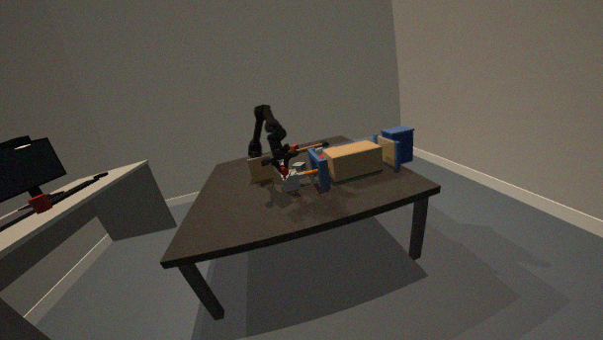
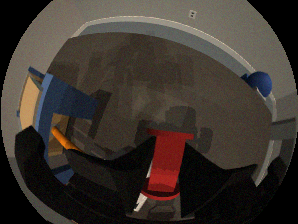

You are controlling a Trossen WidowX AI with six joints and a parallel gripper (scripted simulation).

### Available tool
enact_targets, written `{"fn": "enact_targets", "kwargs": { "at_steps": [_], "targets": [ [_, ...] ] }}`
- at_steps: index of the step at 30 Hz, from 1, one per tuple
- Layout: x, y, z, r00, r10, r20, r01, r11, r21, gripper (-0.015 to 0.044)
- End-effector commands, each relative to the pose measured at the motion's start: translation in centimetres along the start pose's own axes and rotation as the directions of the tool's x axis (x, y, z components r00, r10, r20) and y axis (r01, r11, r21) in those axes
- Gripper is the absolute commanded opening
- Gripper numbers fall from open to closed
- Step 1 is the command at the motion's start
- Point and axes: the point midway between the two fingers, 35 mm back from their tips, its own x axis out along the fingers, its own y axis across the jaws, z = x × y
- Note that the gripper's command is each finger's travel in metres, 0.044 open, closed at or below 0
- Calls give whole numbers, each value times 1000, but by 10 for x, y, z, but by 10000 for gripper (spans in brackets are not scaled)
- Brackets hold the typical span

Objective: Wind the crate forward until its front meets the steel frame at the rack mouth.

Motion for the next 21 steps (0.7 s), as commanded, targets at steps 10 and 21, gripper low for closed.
{"fn": "enact_targets", "kwargs": {
  "at_steps": [10, 21],
  "targets": [
    [5, 40, 7, 999, 42, 4, -42, 999, -32, 0],
    [5, 57, 8, 999, 43, 3, -43, 999, -33, 0]
  ]
}}
